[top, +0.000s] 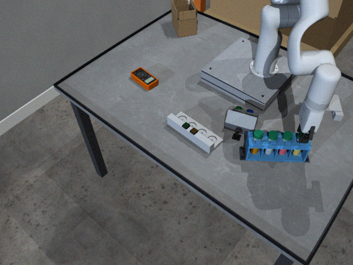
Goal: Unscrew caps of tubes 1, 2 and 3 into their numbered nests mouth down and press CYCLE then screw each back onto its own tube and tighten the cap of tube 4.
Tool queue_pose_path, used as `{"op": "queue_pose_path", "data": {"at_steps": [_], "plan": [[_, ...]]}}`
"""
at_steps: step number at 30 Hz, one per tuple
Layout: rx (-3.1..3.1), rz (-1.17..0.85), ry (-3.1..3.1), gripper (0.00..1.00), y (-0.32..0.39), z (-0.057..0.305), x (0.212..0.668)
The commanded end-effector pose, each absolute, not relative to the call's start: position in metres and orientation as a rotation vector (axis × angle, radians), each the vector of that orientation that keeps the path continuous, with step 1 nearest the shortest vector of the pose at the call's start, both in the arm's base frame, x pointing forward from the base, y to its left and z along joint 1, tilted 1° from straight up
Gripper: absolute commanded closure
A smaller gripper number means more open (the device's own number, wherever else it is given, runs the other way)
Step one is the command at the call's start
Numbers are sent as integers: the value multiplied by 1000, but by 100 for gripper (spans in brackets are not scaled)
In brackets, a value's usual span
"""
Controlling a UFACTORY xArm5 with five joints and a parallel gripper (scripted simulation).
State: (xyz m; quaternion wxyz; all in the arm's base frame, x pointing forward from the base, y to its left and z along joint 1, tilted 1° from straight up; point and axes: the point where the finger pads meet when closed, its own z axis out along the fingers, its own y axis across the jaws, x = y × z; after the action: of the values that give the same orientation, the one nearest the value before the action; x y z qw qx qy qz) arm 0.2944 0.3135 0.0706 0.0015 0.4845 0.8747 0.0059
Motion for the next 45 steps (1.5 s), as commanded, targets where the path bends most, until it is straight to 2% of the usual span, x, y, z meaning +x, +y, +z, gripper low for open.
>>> {"op": "queue_pose_path", "data": {"at_steps": [1, 13, 21, 22, 36, 45], "plan": [[1894, 28, 2516, 54, 314, 72, 295], [2403, 25, 2041, 54, 314, 72, 295], [2403, 25, 2041, 54, 314, 72, 295], [2403, 25, 2041, 100, 314, 72, 295], [2403, 25, 2041, 100, 314, 72, 295], [1960, 29, 2466, 100, 314, 72, 295]]}}
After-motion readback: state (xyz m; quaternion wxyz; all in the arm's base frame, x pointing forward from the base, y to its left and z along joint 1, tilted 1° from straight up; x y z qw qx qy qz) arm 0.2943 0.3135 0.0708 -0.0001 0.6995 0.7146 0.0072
